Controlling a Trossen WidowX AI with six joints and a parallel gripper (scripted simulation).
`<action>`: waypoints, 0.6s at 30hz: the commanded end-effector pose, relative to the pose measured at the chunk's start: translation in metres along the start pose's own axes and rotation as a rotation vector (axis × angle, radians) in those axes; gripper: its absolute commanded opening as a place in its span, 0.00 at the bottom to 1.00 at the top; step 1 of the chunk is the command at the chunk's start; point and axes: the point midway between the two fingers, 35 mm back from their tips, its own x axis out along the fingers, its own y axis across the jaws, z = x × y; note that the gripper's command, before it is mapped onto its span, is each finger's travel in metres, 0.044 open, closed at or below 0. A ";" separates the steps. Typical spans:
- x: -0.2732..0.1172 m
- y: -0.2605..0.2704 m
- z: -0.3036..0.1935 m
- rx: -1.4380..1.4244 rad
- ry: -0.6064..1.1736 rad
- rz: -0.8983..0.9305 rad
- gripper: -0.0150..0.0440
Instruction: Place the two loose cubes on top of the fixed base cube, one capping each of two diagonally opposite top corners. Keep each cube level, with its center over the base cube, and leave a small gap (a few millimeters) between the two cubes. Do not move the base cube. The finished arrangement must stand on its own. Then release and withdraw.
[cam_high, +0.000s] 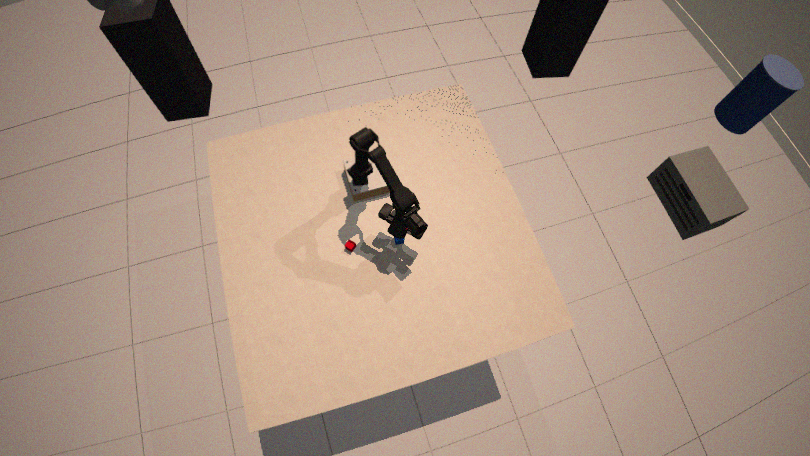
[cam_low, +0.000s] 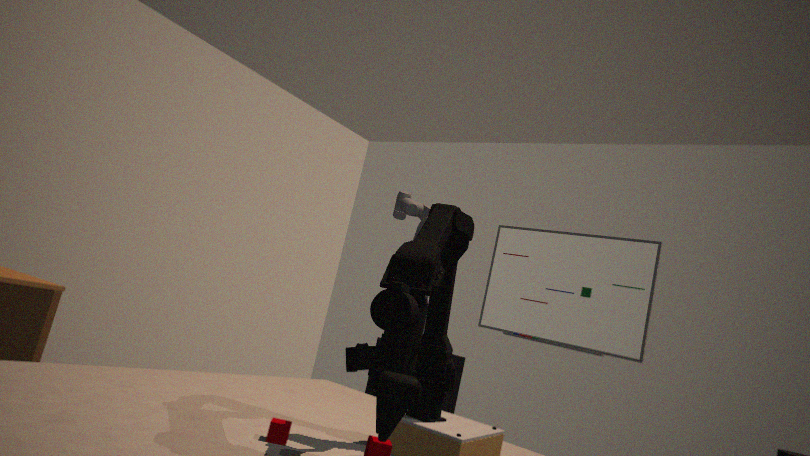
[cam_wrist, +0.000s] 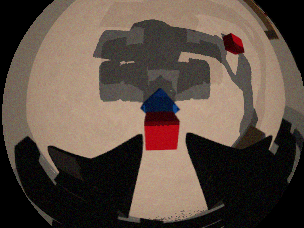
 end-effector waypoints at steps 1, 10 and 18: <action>-0.008 0.002 0.001 0.003 -0.005 0.012 0.60; -0.013 0.002 0.001 0.003 -0.005 0.012 0.60; -0.016 -0.012 0.027 -0.196 -0.004 0.003 0.70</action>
